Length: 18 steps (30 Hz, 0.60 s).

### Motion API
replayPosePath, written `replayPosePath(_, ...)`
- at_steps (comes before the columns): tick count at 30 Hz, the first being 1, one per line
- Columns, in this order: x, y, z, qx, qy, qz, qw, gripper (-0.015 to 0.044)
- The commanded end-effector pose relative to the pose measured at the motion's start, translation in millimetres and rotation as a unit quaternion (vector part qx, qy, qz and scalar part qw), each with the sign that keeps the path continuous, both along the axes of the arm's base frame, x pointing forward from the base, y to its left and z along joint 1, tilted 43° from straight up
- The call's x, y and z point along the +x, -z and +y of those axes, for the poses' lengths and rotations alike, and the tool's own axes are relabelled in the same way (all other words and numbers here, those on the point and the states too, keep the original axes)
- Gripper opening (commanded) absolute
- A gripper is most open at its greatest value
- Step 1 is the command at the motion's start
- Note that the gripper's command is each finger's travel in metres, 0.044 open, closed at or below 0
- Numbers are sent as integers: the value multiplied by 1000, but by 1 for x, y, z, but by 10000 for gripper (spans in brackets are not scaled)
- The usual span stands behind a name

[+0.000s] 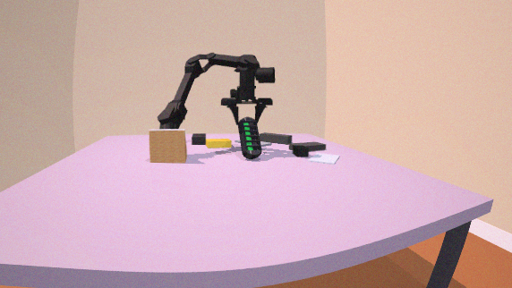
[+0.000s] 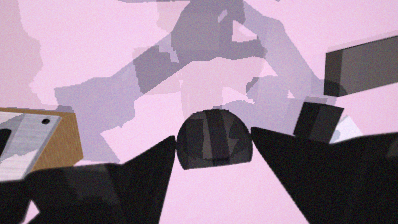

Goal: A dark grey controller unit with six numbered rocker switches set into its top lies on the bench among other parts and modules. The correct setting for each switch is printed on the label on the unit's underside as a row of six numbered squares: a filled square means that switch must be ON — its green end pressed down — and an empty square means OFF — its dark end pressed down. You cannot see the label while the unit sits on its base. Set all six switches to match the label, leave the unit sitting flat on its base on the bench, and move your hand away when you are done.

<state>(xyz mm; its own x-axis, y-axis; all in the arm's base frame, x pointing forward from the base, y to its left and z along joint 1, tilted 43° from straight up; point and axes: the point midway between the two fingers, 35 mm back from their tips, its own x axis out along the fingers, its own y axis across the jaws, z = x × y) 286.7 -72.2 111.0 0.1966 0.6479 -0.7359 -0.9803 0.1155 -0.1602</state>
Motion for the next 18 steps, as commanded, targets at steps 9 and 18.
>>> replayPosePath(9, -2, 4, 13, 4, -3, 10, 1000, 338)
replayPosePath(18, -1, 3, 19, 4, -3, 10, 1000, 338)
